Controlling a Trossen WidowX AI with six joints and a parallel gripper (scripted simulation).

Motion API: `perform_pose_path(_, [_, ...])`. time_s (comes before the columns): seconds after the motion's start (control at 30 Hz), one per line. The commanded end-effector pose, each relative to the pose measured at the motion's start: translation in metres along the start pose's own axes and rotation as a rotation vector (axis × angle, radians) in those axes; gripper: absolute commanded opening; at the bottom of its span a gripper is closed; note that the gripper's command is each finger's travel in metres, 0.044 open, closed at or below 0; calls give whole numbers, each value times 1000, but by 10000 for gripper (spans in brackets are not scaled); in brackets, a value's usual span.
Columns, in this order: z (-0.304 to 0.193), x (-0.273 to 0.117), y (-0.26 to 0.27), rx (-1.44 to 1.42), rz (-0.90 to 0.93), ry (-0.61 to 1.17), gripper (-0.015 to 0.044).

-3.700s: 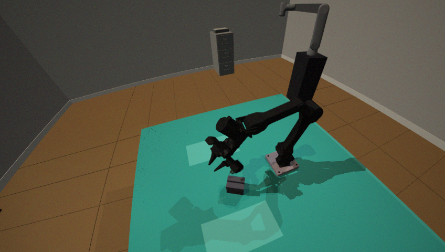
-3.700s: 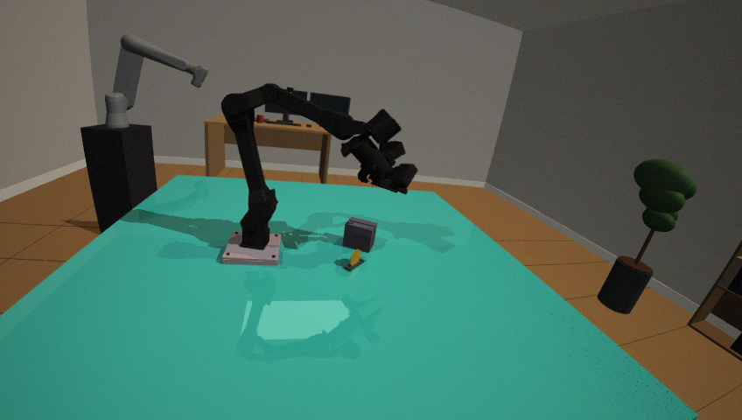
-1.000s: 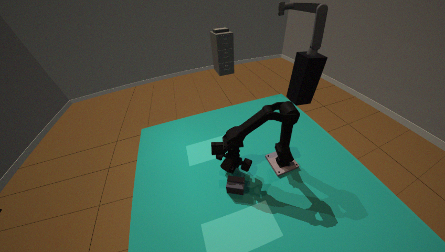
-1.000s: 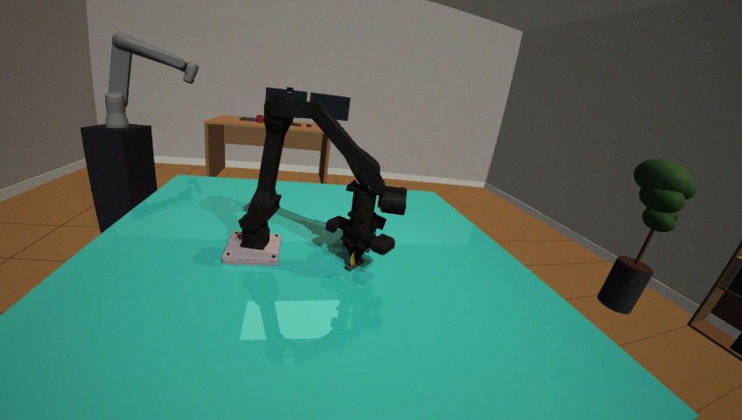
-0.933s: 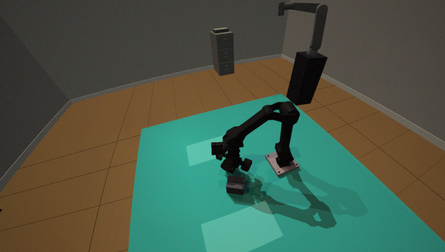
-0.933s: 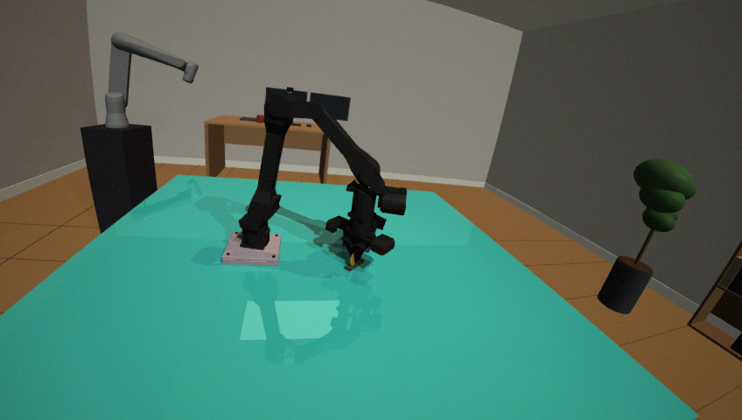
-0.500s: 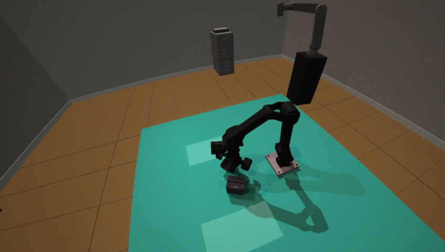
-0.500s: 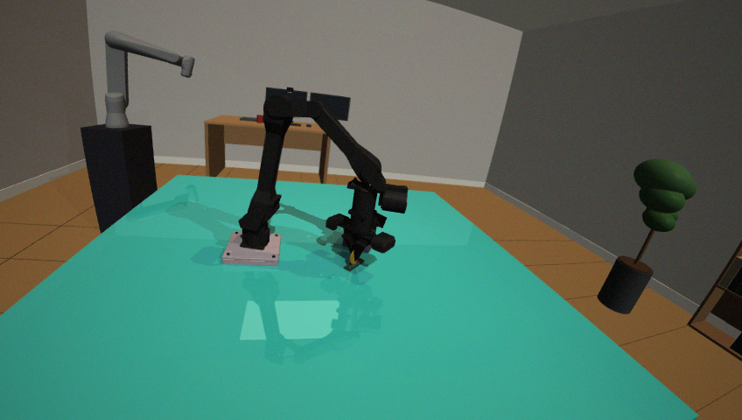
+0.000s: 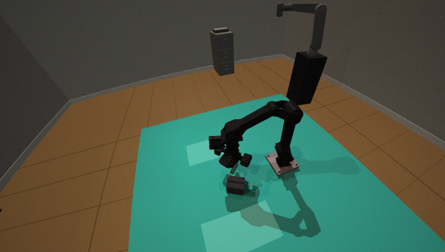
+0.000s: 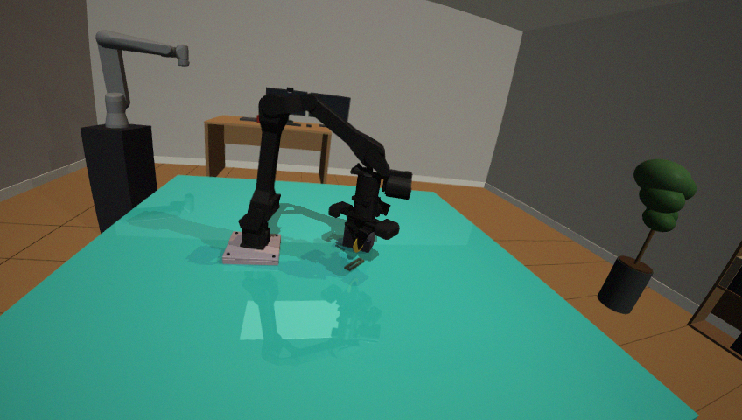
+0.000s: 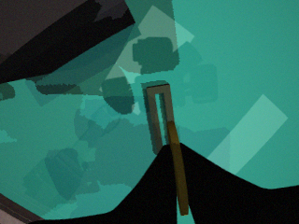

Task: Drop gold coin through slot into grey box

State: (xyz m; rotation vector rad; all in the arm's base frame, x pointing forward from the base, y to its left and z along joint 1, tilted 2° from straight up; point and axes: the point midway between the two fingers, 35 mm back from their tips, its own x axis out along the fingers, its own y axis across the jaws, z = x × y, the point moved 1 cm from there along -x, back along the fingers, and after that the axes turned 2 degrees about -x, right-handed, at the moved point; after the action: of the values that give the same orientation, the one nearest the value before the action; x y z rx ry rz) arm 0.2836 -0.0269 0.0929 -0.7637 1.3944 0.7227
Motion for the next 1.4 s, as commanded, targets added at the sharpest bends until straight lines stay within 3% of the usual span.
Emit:
perform_pose_path(0.0, [-1, -11, -1, -4, -6, 3, 0])
perform_pose_path(0.63, [-3, -50, 4, 19, -6, 3, 0])
perform_pose_path(1.37, [-4, -51, 5, 763, -6, 0, 0])
